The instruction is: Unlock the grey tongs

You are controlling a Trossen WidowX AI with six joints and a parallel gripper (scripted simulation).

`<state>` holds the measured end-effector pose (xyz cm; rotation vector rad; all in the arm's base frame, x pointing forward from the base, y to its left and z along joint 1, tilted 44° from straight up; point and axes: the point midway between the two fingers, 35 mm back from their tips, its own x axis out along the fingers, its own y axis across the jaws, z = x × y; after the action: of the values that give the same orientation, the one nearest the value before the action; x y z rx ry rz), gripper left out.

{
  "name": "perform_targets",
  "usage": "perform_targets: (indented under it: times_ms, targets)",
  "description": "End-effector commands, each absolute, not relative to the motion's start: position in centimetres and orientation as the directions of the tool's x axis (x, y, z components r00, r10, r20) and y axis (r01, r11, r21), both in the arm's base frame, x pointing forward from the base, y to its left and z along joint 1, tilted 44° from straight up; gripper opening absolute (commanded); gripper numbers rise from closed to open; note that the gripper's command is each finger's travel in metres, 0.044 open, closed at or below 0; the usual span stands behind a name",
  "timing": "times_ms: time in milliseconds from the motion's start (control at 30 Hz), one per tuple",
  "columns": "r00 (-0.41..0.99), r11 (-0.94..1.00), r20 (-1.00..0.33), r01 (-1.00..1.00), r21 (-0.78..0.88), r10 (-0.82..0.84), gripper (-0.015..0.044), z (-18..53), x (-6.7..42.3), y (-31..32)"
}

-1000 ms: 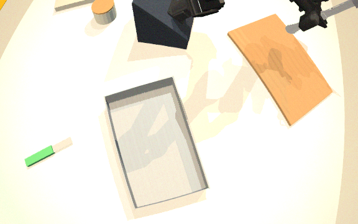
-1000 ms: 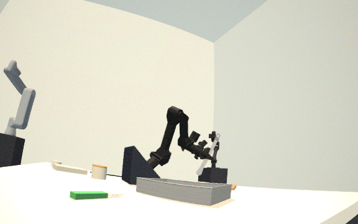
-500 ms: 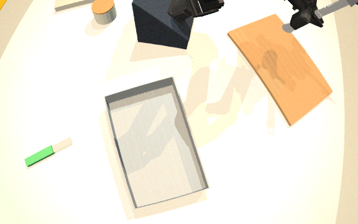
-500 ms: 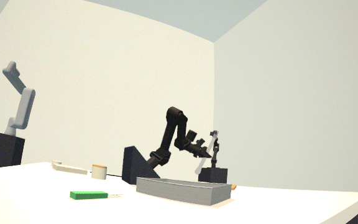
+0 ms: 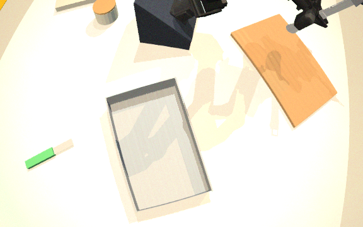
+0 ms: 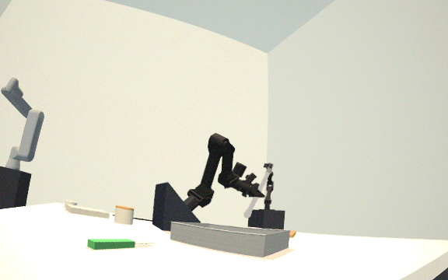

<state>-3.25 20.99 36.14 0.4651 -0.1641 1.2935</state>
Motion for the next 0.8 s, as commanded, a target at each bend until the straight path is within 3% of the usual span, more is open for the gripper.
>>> perform_targets:
  times_ms: [0,400,767]
  targets:
    - [0.279,0.199,0.374,-0.950,0.241,0.884,-0.0150,36.2,-3.2,20.9]
    - [0.276,0.197,0.373,-0.952,0.235,0.886,-0.0150,36.3,-3.3,21.1]
    - [0.203,0.172,0.323,-0.978,0.121,0.924,-0.0150,37.7,-4.8,23.8]
